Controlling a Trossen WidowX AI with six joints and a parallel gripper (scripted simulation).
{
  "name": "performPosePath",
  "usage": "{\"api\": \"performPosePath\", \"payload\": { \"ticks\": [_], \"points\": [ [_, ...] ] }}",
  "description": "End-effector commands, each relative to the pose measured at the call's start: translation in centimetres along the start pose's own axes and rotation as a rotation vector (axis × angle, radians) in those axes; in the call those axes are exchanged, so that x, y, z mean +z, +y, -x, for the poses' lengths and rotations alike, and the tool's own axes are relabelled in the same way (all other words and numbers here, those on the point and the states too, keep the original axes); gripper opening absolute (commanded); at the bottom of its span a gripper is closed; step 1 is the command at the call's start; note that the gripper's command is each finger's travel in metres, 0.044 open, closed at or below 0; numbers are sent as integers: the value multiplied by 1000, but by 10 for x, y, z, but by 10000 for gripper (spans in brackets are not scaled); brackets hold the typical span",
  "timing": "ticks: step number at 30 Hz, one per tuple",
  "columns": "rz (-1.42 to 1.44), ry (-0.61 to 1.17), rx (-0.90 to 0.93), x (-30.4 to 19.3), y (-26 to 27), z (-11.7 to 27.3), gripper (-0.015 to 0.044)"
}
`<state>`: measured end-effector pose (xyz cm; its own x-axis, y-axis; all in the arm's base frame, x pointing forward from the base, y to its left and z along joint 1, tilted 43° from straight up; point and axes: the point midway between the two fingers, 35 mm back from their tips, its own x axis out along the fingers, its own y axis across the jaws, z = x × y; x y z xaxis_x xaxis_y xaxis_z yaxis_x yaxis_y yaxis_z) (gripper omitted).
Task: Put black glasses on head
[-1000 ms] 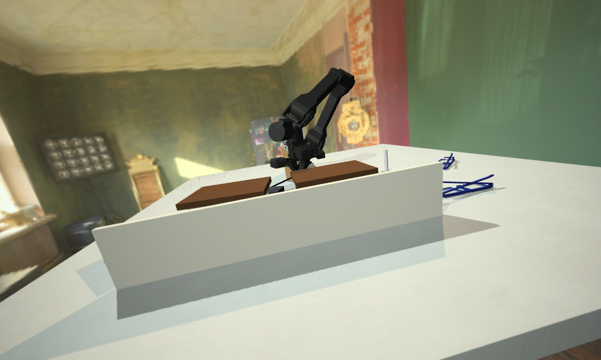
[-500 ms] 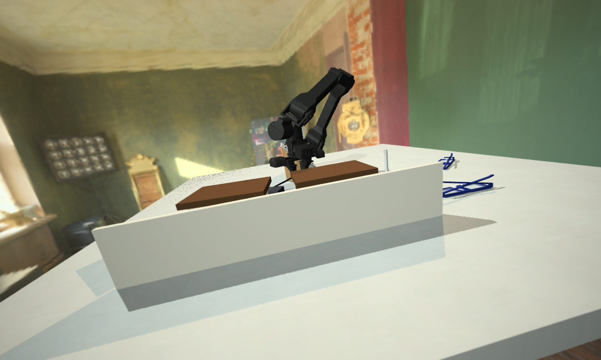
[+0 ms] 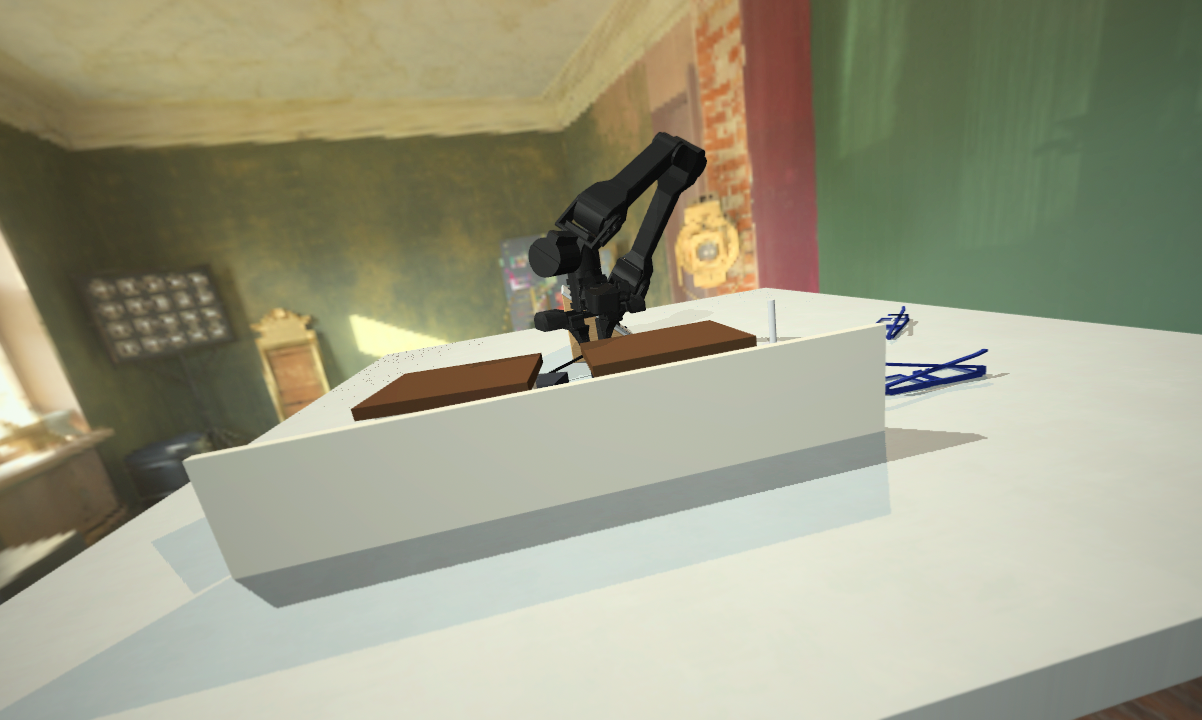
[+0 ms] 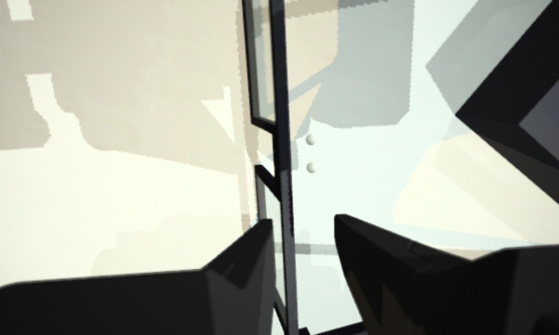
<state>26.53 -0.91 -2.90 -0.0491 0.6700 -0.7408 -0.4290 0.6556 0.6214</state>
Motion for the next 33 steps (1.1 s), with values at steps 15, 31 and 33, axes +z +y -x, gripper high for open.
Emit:
{"api": "performPosePath", "payload": {
  "ticks": [15,31,33],
  "points": [
    [-13,0,4,-2,5,44,200],
    [-2,10,6,-1,3,46,140],
    [-2,10,6,-1,3,45,140]
  ]
}}
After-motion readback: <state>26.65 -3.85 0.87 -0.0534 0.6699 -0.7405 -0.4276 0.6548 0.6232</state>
